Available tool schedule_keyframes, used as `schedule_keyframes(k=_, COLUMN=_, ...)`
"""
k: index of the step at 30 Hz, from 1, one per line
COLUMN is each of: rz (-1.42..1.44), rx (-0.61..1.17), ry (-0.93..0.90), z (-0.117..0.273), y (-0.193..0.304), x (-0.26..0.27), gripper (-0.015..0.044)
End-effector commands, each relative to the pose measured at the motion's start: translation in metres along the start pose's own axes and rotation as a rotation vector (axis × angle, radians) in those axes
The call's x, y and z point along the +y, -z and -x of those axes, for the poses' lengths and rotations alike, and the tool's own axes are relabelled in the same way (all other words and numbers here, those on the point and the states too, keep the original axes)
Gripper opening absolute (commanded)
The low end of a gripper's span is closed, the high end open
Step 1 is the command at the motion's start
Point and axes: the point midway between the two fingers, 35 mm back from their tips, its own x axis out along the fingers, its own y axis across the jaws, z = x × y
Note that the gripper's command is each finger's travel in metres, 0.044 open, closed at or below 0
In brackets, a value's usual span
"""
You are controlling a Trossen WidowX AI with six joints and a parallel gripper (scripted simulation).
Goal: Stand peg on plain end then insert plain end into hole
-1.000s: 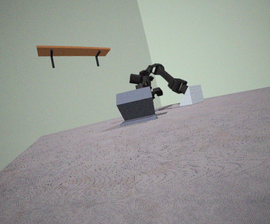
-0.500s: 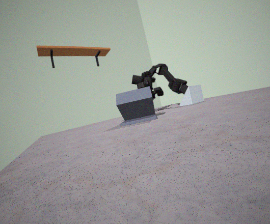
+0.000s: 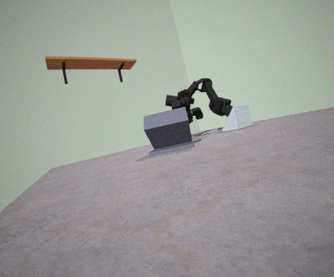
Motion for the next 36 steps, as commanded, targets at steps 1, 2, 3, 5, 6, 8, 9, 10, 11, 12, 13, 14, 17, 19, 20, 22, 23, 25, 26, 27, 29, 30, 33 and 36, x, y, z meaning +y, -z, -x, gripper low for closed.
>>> schedule_keyframes(k=1, rz=0.004, rx=-0.041, ry=-0.002, z=0.003, y=0.002, x=0.002, gripper=0.0049)
schedule_keyframes(k=2, rz=0.004, rx=-0.050, ry=-0.002, z=0.003, y=0.002, x=0.002, gripper=0.0049)
schedule_keyframes(k=3, rz=0.004, rx=-0.058, ry=-0.002, z=0.004, y=0.003, x=0.002, gripper=0.0049)
schedule_keyframes(k=5, rz=0.005, rx=-0.076, ry=-0.002, z=0.005, y=0.004, x=0.002, gripper=0.0049)
schedule_keyframes(k=6, rz=0.005, rx=-0.084, ry=-0.001, z=0.006, y=0.004, x=0.002, gripper=0.0049)
schedule_keyframes(k=8, rz=0.005, rx=-0.101, ry=-0.001, z=0.007, y=0.005, x=0.002, gripper=0.0049)
schedule_keyframes(k=9, rz=0.005, rx=-0.110, ry=-0.001, z=0.007, y=0.005, x=0.002, gripper=0.0049)
schedule_keyframes(k=10, rz=0.005, rx=-0.119, ry=-0.001, z=0.008, y=0.005, x=0.002, gripper=0.0049)
schedule_keyframes(k=11, rz=0.005, rx=-0.127, ry=-0.001, z=0.008, y=0.006, x=0.002, gripper=0.0049)
schedule_keyframes(k=12, rz=0.005, rx=-0.136, ry=-0.001, z=0.009, y=0.006, x=0.002, gripper=0.0049)
schedule_keyframes(k=13, rz=0.005, rx=-0.145, ry=-0.001, z=0.009, y=0.007, x=0.002, gripper=0.0049)
schedule_keyframes(k=14, rz=0.006, rx=-0.153, ry=-0.001, z=0.010, y=0.007, x=0.002, gripper=0.0049)
schedule_keyframes(k=17, rz=0.006, rx=-0.179, ry=-0.001, z=0.012, y=0.008, x=0.002, gripper=0.0049)
schedule_keyframes(k=19, rz=0.006, rx=-0.197, ry=-0.001, z=0.013, y=0.009, x=0.002, gripper=0.0049)
schedule_keyframes(k=20, rz=0.006, rx=-0.205, ry=-0.001, z=0.013, y=0.010, x=0.002, gripper=0.0049)
schedule_keyframes(k=22, rz=0.007, rx=-0.222, ry=-0.001, z=0.014, y=0.010, x=0.002, gripper=0.0049)
schedule_keyframes(k=23, rz=0.007, rx=-0.231, ry=-0.001, z=0.015, y=0.011, x=0.002, gripper=0.0049)
schedule_keyframes(k=25, rz=0.007, rx=-0.248, ry=-0.001, z=0.016, y=0.012, x=0.002, gripper=0.0049)
schedule_keyframes(k=26, rz=0.007, rx=-0.257, ry=-0.001, z=0.016, y=0.012, x=0.002, gripper=0.0049)
schedule_keyframes(k=27, rz=0.007, rx=-0.266, ry=-0.001, z=0.017, y=0.013, x=0.002, gripper=0.0049)
schedule_keyframes(k=29, rz=0.007, rx=-0.283, ry=-0.001, z=0.018, y=0.014, x=0.002, gripper=0.0049)
schedule_keyframes(k=30, rz=0.008, rx=-0.292, ry=-0.001, z=0.018, y=0.014, x=0.002, gripper=0.0049)
schedule_keyframes(k=33, rz=0.008, rx=-0.317, ry=-0.001, z=0.020, y=0.016, x=0.002, gripper=0.0049)
schedule_keyframes(k=36, rz=0.008, rx=-0.343, ry=-0.001, z=0.021, y=0.017, x=0.002, gripper=0.0049)
